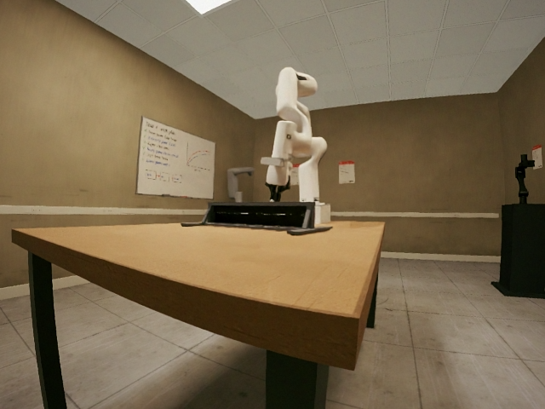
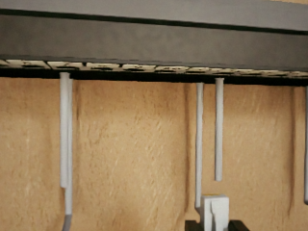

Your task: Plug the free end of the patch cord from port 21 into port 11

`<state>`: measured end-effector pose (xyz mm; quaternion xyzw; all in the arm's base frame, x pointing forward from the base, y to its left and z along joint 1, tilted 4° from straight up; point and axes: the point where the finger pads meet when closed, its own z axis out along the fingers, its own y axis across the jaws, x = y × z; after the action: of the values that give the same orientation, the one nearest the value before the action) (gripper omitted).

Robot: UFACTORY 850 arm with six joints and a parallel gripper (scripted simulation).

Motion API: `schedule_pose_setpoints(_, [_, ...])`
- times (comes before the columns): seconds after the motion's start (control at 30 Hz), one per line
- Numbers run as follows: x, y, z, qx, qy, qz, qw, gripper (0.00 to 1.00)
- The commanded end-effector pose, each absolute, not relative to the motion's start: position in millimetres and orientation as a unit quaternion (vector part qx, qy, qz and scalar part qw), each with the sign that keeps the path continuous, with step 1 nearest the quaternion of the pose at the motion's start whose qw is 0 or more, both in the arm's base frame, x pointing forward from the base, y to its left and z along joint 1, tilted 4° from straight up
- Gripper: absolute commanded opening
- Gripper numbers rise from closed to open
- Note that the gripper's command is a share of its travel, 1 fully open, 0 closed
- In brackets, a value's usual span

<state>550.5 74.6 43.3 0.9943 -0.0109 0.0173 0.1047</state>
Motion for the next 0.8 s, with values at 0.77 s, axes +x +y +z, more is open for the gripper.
schedule_pose_setpoints(0.77, [553.8, 73.8, 42.8, 0.994, -0.015, 0.018, 0.105, 0.0])
